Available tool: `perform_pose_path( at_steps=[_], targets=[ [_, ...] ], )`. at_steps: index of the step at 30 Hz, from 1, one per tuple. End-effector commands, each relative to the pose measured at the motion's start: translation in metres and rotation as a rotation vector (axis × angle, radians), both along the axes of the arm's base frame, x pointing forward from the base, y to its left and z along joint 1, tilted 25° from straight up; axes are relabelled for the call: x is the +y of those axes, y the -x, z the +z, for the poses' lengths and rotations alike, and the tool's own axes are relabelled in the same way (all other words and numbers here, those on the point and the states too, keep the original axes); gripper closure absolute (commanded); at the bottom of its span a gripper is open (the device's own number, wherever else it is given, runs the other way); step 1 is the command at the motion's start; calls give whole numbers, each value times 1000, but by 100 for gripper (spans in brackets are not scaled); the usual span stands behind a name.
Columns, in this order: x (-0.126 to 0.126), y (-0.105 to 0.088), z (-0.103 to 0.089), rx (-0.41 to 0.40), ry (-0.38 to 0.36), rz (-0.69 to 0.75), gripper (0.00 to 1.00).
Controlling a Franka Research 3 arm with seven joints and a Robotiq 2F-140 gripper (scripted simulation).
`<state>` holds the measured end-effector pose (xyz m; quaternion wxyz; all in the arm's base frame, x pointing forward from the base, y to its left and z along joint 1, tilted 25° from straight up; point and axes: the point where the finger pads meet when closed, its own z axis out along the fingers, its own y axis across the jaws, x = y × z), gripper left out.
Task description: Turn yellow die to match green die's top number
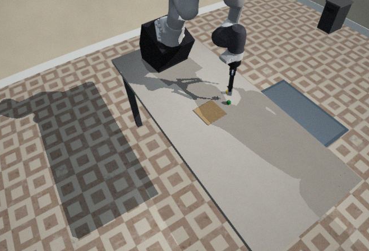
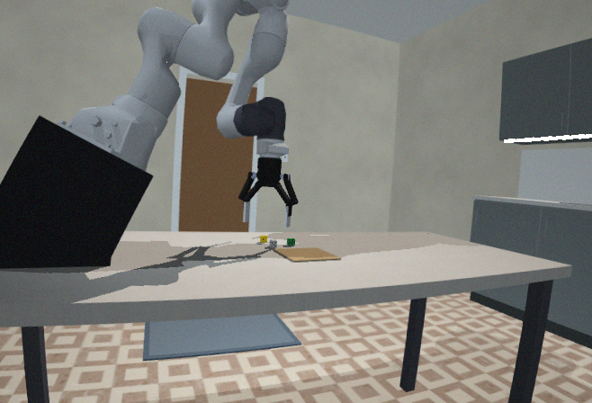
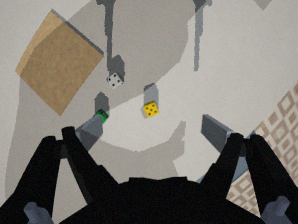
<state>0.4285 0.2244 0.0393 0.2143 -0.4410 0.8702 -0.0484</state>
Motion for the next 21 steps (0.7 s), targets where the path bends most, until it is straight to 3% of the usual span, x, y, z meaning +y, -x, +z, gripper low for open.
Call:
perform_pose_path(
  at_steps=[1, 21],
  targets=[
    [0, 1, 0, 0, -1, -3, 0],
    [-1, 5, 11, -1, -1, -3, 0]
  ],
)
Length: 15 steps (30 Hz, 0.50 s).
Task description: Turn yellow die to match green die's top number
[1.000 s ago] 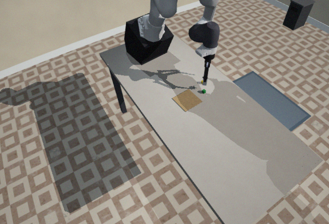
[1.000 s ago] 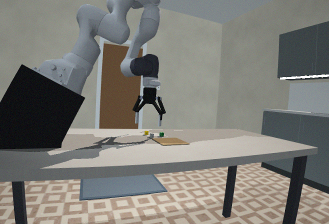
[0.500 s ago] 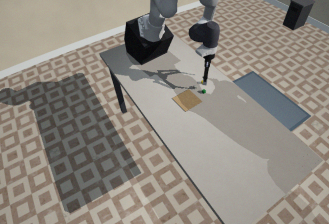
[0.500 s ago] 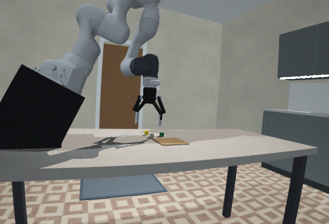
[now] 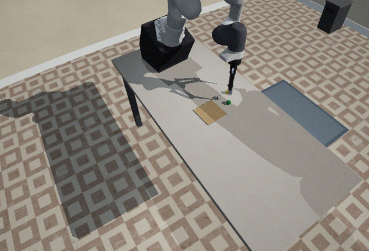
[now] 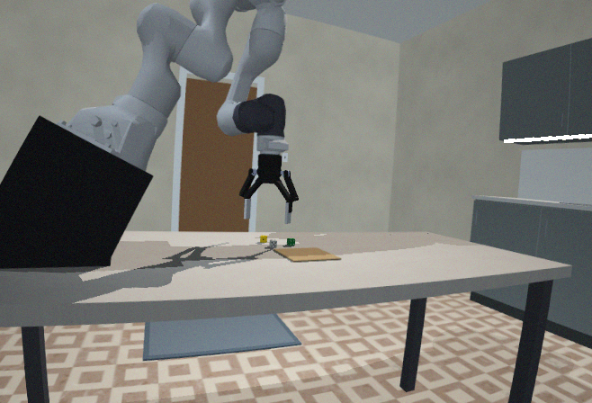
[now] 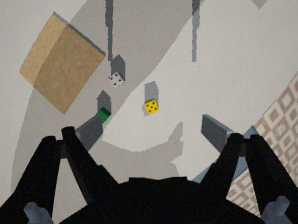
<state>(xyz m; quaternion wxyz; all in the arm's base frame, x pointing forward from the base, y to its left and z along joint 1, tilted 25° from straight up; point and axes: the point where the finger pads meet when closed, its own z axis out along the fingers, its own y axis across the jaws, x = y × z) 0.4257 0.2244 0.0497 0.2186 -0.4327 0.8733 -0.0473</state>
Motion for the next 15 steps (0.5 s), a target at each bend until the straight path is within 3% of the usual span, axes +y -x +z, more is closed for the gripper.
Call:
perform_pose_path(
  at_steps=[1, 15],
  targets=[
    [-2, 3, 1, 5, 9, 13, 0],
    [-3, 9, 13, 5, 9, 13, 0]
  ],
)
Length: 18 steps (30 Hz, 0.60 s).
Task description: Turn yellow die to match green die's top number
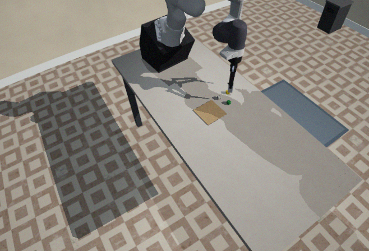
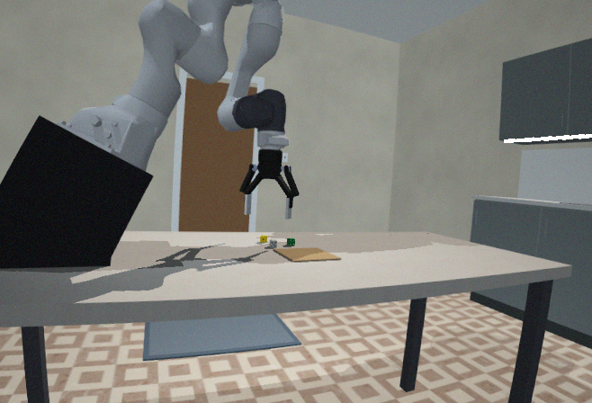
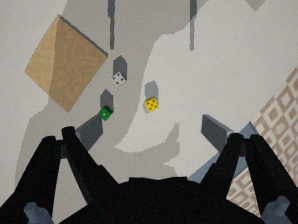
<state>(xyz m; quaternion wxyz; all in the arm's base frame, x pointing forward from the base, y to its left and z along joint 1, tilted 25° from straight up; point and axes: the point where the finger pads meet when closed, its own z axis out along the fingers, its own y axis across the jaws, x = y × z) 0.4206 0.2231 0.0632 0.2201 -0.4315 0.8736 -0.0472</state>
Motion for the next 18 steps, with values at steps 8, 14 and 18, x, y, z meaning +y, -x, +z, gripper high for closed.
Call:
perform_pose_path(
  at_steps=[8, 14, 18],
  targets=[
    [-3, 8, 9, 8, 11, 15, 0],
    [-3, 10, 13, 8, 11, 15, 0],
    [-4, 12, 18, 8, 11, 15, 0]
  ],
)
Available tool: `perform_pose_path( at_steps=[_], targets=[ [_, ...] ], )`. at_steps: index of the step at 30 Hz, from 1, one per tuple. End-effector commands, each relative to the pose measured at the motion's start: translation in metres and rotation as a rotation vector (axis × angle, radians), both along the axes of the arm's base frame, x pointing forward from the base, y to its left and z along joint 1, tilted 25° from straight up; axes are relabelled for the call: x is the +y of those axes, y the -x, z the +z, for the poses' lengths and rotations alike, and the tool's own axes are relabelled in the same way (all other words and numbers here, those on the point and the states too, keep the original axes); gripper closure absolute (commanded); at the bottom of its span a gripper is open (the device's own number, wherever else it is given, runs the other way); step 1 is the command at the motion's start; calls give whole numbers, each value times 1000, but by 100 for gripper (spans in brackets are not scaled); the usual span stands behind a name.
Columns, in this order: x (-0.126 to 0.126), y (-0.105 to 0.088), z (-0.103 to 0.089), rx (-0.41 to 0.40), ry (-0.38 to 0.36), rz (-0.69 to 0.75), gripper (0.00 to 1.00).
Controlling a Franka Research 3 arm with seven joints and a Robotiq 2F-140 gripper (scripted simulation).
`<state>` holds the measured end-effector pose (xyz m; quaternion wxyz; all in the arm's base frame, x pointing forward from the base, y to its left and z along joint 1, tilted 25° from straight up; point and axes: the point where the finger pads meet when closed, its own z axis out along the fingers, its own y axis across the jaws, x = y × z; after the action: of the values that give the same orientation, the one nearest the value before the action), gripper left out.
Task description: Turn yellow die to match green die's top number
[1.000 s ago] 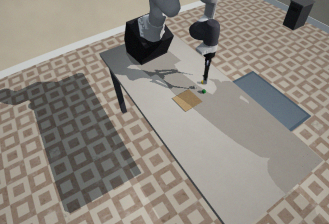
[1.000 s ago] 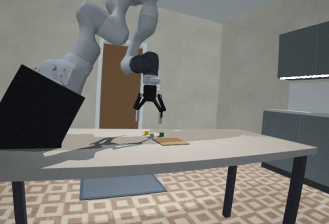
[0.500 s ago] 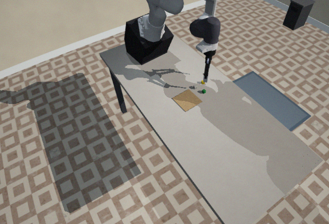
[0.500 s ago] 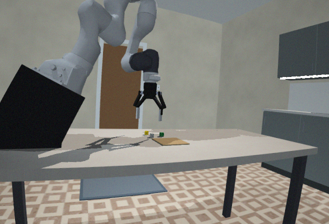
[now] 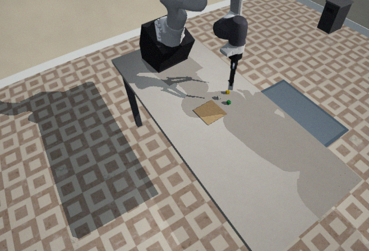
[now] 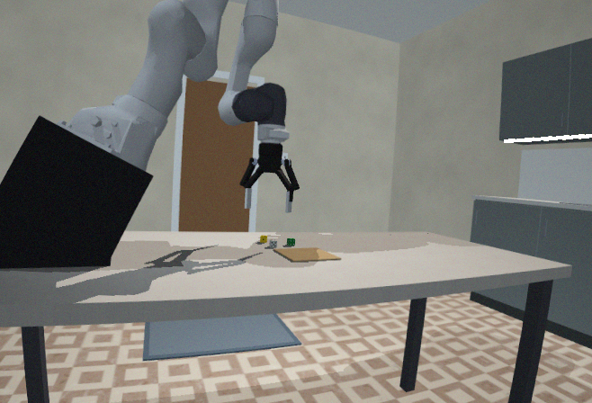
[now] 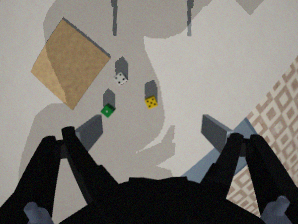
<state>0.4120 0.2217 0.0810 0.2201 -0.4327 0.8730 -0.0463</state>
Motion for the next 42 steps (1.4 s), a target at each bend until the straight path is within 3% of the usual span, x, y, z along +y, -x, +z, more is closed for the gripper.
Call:
perform_pose_path(
  at_steps=[1, 27, 42],
  targets=[
    [-2, 4, 2, 8, 12, 12, 0],
    [-7, 22, 40, 8, 12, 12, 0],
    [-7, 24, 45, 8, 12, 12, 0]
  ],
)
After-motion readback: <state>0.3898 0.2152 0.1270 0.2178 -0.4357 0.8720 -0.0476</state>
